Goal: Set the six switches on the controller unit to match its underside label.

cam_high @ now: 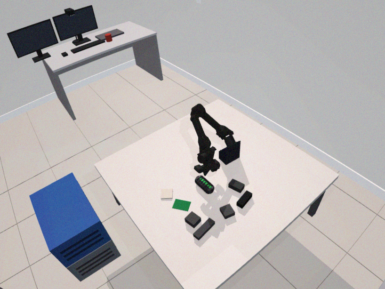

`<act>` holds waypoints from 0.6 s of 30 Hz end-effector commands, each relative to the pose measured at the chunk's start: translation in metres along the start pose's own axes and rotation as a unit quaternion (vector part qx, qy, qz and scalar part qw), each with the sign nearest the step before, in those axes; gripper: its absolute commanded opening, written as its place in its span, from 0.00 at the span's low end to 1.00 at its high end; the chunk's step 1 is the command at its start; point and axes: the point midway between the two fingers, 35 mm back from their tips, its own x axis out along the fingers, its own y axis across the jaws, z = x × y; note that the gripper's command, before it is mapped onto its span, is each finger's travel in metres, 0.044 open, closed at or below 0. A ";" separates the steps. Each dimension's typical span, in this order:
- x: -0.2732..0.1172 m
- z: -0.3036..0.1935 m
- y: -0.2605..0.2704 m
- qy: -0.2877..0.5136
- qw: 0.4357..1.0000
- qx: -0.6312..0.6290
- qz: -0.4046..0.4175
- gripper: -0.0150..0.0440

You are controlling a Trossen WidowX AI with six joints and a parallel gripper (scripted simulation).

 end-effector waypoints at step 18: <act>0.032 -0.002 0.016 0.004 1.000 -0.007 -0.001 0.25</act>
